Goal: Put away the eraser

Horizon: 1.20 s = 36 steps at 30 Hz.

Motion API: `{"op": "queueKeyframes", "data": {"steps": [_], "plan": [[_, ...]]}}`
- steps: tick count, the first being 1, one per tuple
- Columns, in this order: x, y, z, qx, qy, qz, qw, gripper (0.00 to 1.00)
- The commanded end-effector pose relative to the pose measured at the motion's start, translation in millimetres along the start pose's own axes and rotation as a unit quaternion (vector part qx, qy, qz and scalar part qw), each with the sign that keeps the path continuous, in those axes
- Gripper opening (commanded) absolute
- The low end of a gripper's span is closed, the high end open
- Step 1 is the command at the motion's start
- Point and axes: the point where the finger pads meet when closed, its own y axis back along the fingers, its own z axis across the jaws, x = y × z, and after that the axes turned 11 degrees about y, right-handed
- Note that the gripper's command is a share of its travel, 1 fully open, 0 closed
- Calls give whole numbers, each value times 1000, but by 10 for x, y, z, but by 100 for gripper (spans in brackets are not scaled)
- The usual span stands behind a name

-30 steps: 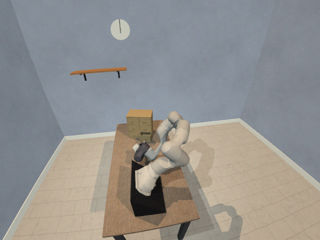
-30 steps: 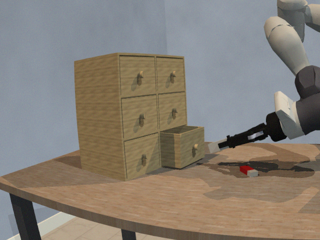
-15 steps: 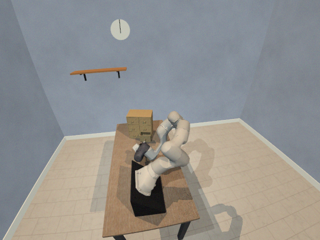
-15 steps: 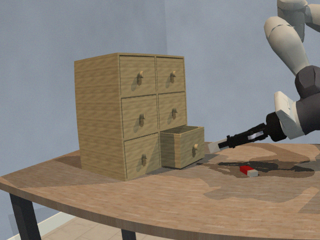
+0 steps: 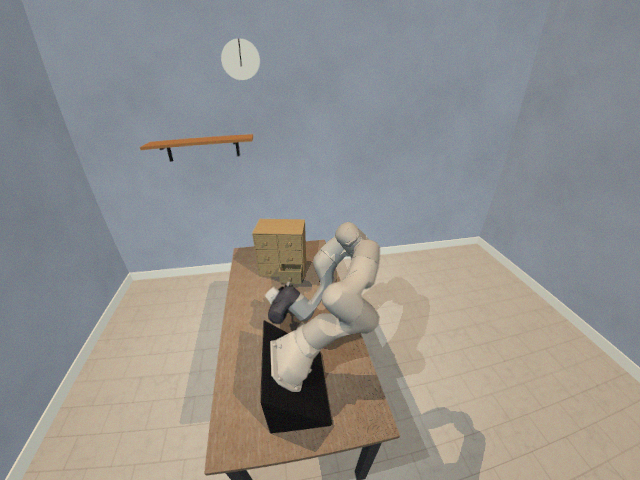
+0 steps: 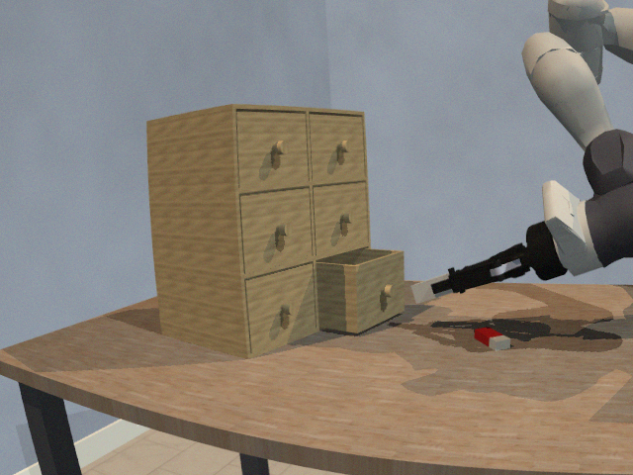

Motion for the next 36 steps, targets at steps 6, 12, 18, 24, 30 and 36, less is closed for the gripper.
{"op": "queueKeyframes", "data": {"steps": [6, 12, 18, 24, 30, 36], "plan": [[12, -45, 5, 1, -3, 0, 1000, 0], [31, -96, 8, 1, -3, 0, 1000, 0], [47, -141, 11, 1, -3, 0, 1000, 0], [76, -222, 17, 1, -3, 0, 1000, 0], [104, -301, 22, 1, -3, 0, 1000, 0], [134, -385, 28, 1, -3, 0, 1000, 0]]}}
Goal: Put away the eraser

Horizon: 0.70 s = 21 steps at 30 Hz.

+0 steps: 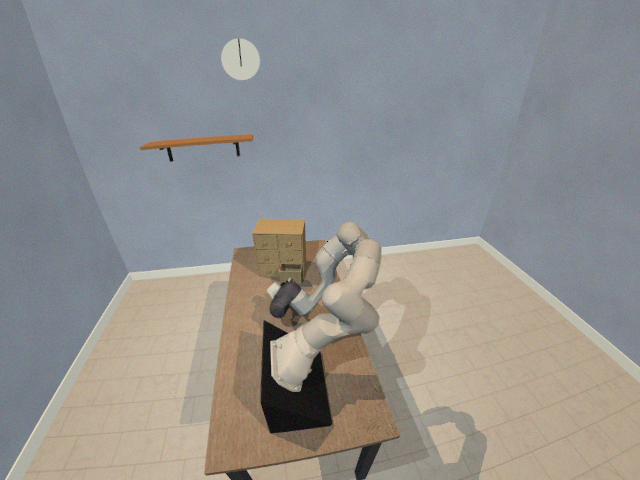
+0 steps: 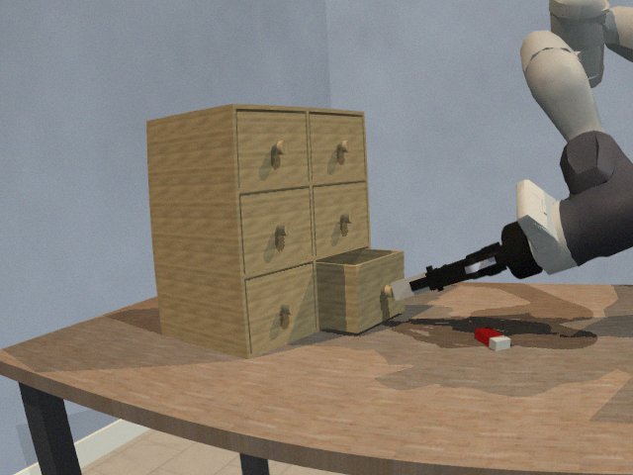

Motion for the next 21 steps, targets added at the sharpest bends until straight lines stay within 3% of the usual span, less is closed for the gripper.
{"op": "queueKeyframes", "data": {"steps": [1, 21], "plan": [[24, -62, -19, 5, 5, 0, 1000, 0], [132, -364, -2, 5, 5, 0, 1000, 0]]}}
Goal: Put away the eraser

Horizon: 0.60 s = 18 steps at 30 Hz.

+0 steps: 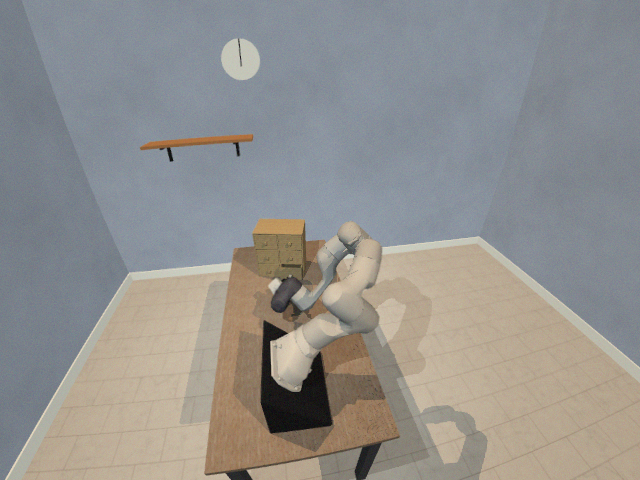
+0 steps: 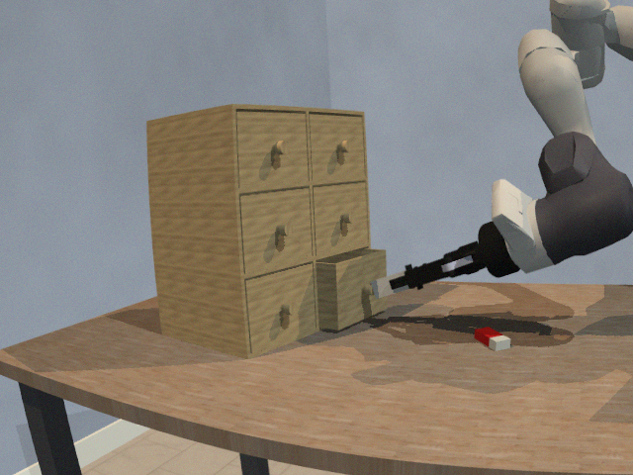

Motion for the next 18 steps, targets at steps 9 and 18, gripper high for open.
{"op": "queueKeyframes", "data": {"steps": [9, 18], "plan": [[55, -144, -11, 4, 7, 0, 1000, 0], [88, -238, -5, 4, 7, 0, 1000, 0]]}}
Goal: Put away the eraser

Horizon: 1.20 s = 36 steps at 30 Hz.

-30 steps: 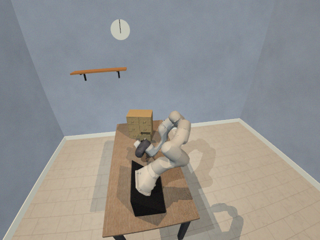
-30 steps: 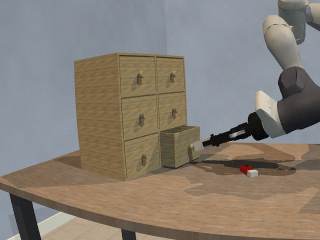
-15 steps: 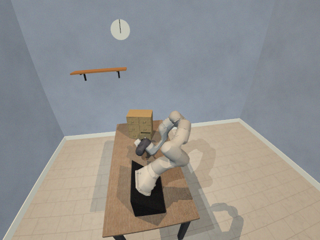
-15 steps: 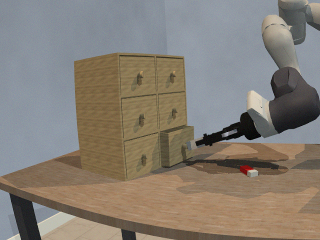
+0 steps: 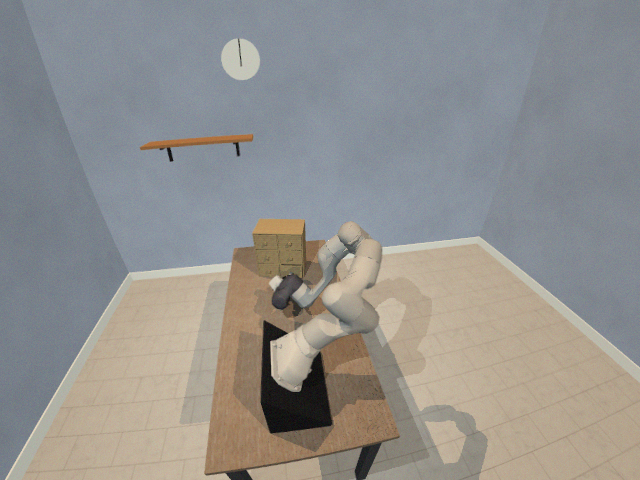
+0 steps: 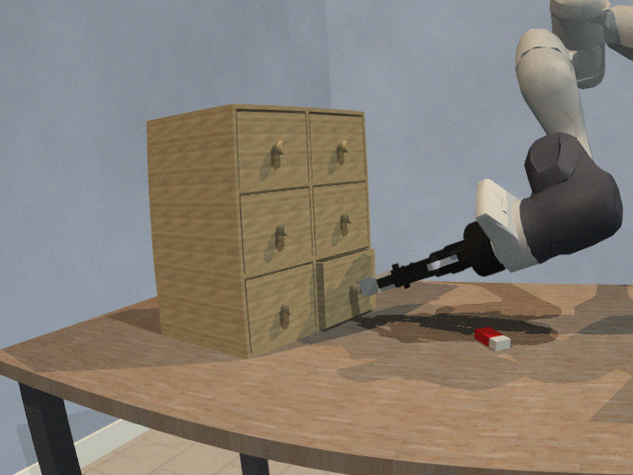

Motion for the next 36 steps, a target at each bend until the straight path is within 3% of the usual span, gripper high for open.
{"op": "queueKeyframes", "data": {"steps": [1, 36], "plan": [[19, -42, -11, 4, 6, 0, 1000, 0], [45, -114, -7, 4, 6, 0, 1000, 0]]}}
